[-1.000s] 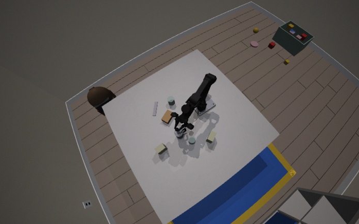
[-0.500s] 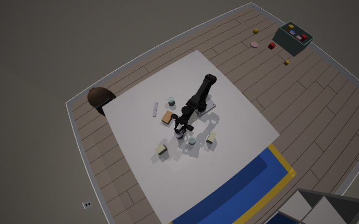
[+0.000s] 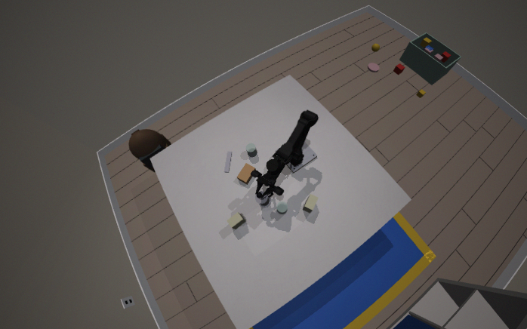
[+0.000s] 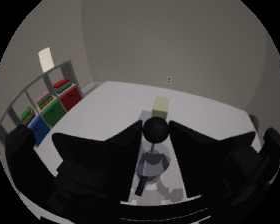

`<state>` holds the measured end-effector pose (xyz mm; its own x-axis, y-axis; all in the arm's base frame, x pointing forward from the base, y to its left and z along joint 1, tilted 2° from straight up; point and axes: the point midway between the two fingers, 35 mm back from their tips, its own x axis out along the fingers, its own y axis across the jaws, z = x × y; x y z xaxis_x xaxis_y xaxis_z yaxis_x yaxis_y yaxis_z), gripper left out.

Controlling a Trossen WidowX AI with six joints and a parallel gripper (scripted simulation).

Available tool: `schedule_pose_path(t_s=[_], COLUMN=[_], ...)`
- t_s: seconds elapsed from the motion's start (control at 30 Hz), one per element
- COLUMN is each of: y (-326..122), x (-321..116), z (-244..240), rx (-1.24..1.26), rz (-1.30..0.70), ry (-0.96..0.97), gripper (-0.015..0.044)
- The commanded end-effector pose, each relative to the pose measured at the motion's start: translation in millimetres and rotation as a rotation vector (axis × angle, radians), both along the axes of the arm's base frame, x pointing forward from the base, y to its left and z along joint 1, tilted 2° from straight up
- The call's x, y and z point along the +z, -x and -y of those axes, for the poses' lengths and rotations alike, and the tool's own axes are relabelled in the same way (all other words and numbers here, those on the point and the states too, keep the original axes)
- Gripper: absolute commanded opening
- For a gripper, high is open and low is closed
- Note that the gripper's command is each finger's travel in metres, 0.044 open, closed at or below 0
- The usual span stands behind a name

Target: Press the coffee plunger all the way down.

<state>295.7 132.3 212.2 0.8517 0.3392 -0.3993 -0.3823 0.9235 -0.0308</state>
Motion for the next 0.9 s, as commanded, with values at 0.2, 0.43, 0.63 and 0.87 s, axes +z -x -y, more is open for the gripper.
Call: schedule_pose_path(t_s=[0.2,0.43,0.63,0.87], y=[-1.3,-5.4,-7.4,-8.8], x=[-46.4,-45.6,-44.4,-43.6], z=[1.3,-0.1,-0.8,-1.4], rx=[0.003,0.003,0.003,0.003], rz=[-0.087,-0.087,-0.086,-0.086], ry=[0.045,0.045,0.045,0.045], gripper=[0.0118,0.0118,0.0118,0.0118])
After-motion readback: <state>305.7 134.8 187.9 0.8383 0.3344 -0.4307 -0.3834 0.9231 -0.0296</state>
